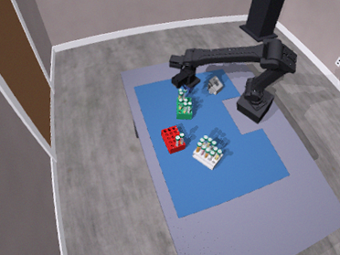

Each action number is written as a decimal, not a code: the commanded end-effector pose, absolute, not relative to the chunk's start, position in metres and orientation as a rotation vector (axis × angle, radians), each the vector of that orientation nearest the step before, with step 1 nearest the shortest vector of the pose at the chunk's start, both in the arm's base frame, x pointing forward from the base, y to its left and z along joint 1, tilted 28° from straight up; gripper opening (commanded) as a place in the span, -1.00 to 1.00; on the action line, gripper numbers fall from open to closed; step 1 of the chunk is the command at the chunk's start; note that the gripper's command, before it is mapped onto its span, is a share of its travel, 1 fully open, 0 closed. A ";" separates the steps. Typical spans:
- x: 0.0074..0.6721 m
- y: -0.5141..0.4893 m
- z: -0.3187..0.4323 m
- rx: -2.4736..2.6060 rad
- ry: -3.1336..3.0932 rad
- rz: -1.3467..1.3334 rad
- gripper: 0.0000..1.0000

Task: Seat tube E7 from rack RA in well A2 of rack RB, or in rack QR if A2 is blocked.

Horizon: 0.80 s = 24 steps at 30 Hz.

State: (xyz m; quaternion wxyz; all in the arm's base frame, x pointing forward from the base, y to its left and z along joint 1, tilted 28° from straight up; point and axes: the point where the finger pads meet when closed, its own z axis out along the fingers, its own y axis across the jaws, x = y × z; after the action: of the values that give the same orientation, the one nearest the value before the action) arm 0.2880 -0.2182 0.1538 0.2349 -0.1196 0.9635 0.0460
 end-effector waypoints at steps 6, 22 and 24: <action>0.303 -0.229 0.186 -0.337 2.610 0.062 -0.40; 0.302 -0.216 0.148 -0.326 2.638 0.115 -0.40; 0.303 -0.215 0.144 -0.326 2.638 0.115 -0.40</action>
State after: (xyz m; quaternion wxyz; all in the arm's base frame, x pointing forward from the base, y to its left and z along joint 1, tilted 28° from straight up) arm 0.2980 -0.2171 0.1545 0.2385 -0.1216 0.9627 0.0397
